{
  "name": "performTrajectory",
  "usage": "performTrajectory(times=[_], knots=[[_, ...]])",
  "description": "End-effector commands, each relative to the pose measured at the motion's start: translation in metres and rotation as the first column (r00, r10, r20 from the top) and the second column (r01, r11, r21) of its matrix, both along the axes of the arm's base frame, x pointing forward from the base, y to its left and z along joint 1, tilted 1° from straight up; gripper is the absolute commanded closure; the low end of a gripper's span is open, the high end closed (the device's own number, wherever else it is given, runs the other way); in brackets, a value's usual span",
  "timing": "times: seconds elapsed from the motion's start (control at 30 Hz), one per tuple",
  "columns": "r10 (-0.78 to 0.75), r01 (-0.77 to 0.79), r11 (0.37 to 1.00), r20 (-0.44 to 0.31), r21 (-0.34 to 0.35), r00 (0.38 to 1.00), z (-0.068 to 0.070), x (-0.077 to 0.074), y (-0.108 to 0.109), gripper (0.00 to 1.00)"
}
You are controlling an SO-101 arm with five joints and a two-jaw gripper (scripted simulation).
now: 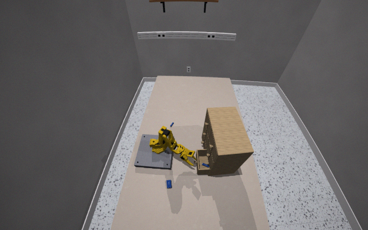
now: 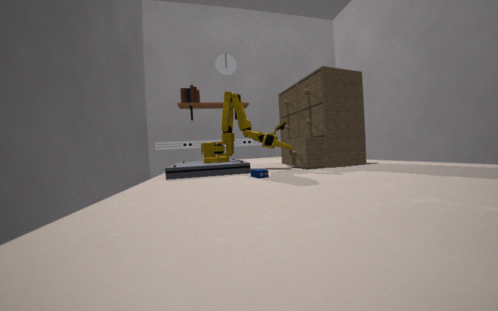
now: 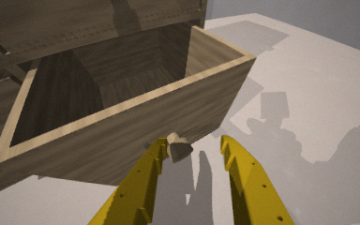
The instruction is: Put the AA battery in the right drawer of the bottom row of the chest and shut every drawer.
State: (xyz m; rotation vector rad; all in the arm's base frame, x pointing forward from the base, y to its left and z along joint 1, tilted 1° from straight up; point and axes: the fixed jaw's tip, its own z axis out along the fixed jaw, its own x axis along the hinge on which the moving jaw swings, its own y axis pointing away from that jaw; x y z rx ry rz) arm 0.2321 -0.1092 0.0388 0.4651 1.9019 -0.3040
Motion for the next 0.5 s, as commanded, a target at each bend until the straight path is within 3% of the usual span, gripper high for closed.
performTrajectory(times=[0.0,0.2,0.37,0.47], knots=[[0.011,-0.011,1.0,0.021,-0.016,1.0,0.001,0.004,0.001,0.79],[0.011,-0.011,1.0,0.021,-0.016,1.0,0.001,0.004,0.001,0.79],[0.033,-0.033,0.999,0.028,-0.021,0.999,-0.014,0.006,0.006,0.79],[0.033,-0.033,0.999,0.028,-0.021,0.999,-0.014,0.006,0.006,0.79]])
